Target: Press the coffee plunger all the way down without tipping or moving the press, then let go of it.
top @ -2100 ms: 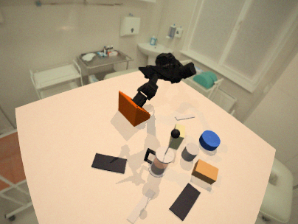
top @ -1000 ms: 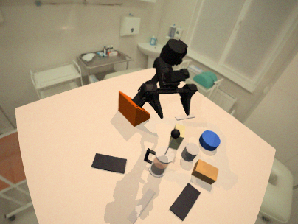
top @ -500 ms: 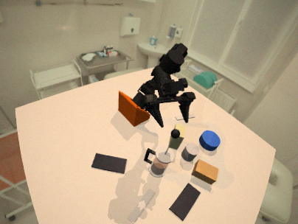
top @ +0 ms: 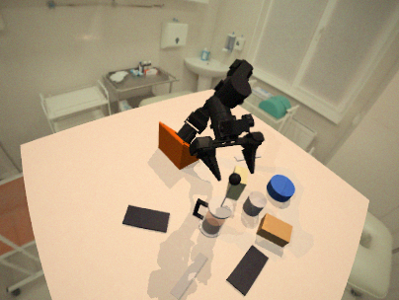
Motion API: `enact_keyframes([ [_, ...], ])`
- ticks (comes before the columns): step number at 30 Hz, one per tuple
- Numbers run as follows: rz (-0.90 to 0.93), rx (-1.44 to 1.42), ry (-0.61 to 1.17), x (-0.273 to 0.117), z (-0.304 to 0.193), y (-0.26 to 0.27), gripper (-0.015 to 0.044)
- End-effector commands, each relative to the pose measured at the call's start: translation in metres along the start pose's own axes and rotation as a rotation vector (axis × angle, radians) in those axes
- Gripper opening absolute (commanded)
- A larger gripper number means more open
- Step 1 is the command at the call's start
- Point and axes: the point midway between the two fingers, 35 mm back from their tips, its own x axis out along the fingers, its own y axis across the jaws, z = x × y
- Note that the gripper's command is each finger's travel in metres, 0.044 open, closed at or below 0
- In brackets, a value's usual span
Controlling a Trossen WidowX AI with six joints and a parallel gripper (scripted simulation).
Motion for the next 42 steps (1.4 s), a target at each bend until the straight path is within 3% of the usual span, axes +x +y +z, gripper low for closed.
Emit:
enact_keyframes([
  [1, -0.004, 0.011, 0.008, 0.008, -0.003, -0.002, 0.044],
  [2, -0.004, 0.011, 0.008, 0.008, -0.003, -0.002, 0.044],
  [13, -0.004, 0.011, 0.008, 0.008, -0.003, -0.002, 0.0151],
  [17, -0.004, 0.011, 0.008, 0.008, -0.003, -0.002, 0.0125],
  [42, -0.005, 0.01, 0.01, 0.025, -0.024, -0.004, 0.0125],
])
